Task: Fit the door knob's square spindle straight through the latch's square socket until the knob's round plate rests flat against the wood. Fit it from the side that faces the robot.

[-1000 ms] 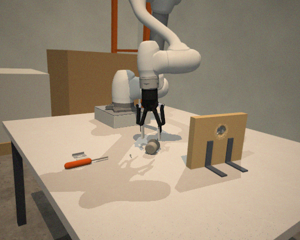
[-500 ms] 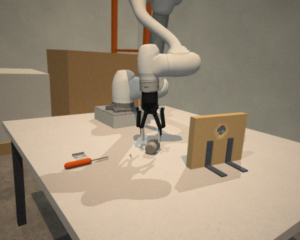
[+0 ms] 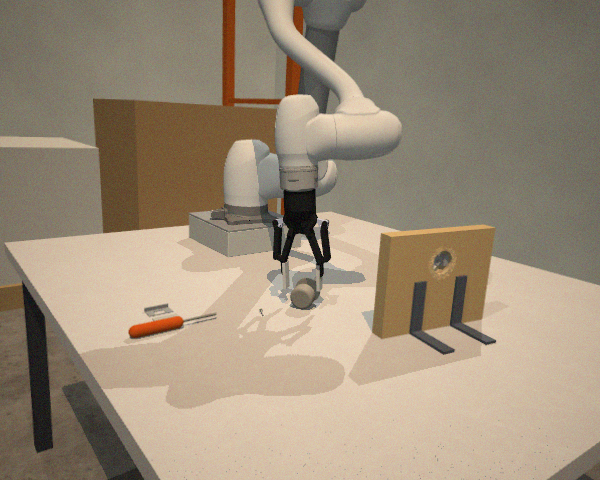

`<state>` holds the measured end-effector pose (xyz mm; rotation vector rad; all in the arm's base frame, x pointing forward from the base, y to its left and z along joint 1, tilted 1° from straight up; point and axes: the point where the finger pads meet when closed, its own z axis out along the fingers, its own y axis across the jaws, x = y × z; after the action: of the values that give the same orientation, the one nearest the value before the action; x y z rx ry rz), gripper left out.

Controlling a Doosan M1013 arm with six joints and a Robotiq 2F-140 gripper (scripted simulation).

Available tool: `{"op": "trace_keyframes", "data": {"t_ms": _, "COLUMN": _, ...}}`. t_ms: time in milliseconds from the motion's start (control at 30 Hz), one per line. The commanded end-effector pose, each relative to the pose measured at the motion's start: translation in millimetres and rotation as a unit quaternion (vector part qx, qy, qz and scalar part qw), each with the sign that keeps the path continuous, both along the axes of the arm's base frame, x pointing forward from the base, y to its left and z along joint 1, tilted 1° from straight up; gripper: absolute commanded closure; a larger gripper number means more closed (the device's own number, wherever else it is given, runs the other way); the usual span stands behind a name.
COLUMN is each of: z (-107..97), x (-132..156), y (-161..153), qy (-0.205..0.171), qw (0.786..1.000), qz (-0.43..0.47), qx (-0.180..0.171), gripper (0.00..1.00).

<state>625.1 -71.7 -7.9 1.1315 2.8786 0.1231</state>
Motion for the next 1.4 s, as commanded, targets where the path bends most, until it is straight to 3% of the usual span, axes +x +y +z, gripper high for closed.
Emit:
{"op": "trace_keyframes", "data": {"t_ms": 0, "z": -4.8, "x": 0.4, "y": 0.3, "qy": 0.0, "qw": 1.0, "qz": 0.0, "qx": 0.0, "gripper": 0.43}}
{"op": "trace_keyframes", "data": {"t_ms": 333, "z": -20.2, "x": 1.5, "y": 1.2, "qy": 0.0, "qw": 1.0, "qz": 0.0, "qx": 0.0, "gripper": 0.43}}
{"op": "trace_keyframes", "data": {"t_ms": 800, "z": -21.0, "x": 1.6, "y": 1.3, "qy": 0.0, "qw": 1.0, "qz": 0.0, "qx": 0.0, "gripper": 0.43}}
{"op": "trace_keyframes", "data": {"t_ms": 833, "z": -21.0, "x": 1.6, "y": 1.3, "qy": 0.0, "qw": 1.0, "qz": 0.0, "qx": 0.0, "gripper": 0.58}}
{"op": "trace_keyframes", "data": {"t_ms": 1367, "z": -21.0, "x": 1.6, "y": 1.3, "qy": 0.0, "qw": 1.0, "qz": 0.0, "qx": 0.0, "gripper": 0.58}}
